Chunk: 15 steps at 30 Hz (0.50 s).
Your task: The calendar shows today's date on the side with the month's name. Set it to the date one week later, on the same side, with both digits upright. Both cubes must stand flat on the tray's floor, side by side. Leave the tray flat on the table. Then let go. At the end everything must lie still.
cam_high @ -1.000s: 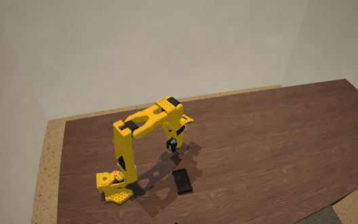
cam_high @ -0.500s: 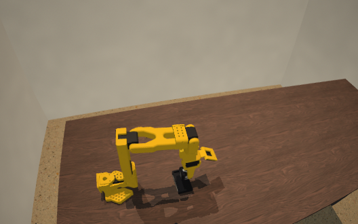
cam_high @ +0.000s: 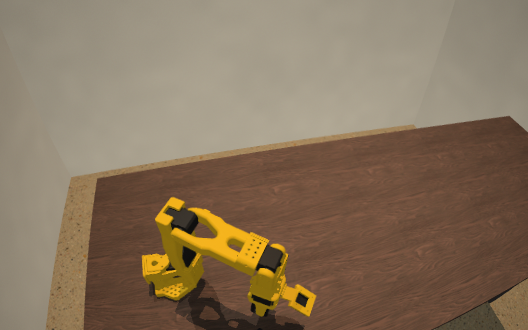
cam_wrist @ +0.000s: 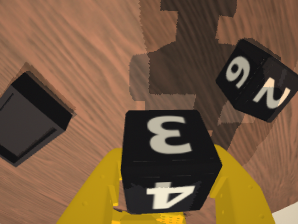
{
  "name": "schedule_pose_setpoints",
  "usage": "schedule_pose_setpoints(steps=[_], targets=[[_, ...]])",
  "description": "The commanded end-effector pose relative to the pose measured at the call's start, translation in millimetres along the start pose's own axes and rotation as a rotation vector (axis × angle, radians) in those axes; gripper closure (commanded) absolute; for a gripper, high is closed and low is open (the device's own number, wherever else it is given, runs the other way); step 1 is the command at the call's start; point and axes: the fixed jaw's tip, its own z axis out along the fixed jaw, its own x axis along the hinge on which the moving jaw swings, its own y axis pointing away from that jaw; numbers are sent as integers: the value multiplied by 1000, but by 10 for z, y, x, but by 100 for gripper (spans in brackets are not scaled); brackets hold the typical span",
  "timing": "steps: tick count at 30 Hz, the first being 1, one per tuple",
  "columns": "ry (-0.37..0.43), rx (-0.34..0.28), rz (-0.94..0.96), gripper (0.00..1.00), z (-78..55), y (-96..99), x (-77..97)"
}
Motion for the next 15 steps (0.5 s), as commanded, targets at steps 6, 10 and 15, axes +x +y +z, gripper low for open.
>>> schedule_pose_setpoints(steps=[6, 10, 15], targets=[[-62, 4, 275, 100, -78, -486, 17], [-62, 5, 375, 100, -71, -653, 79], [-62, 6, 449, 100, -66, -771, 133]])
